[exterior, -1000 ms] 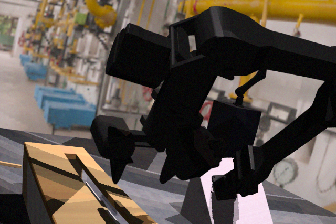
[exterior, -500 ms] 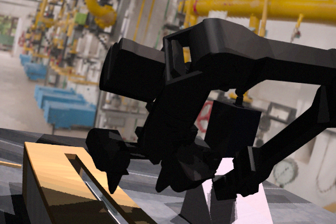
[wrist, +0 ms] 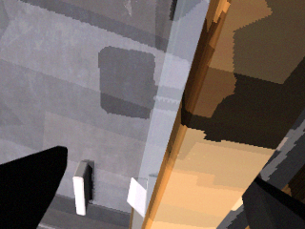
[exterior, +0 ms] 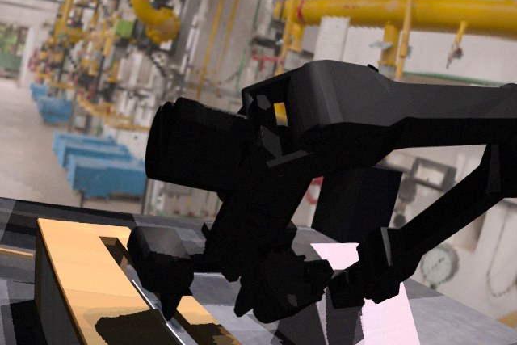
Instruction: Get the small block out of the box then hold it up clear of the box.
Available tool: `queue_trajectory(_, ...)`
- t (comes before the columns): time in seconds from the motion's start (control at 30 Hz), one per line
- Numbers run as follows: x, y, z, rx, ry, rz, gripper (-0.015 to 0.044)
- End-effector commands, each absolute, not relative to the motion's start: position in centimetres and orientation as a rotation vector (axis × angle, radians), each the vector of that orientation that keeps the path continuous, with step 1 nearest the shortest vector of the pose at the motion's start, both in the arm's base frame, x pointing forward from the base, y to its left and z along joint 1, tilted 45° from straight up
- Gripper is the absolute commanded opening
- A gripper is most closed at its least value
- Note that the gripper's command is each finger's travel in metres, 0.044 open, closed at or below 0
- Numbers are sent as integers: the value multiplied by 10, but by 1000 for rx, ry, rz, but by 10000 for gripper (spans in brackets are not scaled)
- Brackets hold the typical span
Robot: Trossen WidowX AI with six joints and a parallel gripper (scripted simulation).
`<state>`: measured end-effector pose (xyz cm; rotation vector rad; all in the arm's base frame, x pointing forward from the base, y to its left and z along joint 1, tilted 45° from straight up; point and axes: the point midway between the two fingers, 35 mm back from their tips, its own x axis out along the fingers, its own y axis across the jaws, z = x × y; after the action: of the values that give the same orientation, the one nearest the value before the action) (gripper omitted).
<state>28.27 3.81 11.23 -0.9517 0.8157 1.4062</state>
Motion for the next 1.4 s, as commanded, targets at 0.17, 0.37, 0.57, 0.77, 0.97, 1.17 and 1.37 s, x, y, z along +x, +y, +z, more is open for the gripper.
queue_trajectory(0.17, 281, 51, 102, -940, 817, 1409, 400)
queue_trajectory(0.37, 280, 59, 96, -939, 816, 1409, 400)
queue_trajectory(0.57, 280, 67, 90, -937, 814, 1409, 400)
queue_trajectory(0.77, 282, 62, 91, -948, 814, 1408, 400)
queue_trajectory(0.97, 283, 49, 77, -948, 815, 1409, 400)
queue_trajectory(1.17, 284, 38, 66, -948, 815, 1409, 400)
queue_trajectory(1.37, 285, 27, 55, -949, 816, 1409, 400)
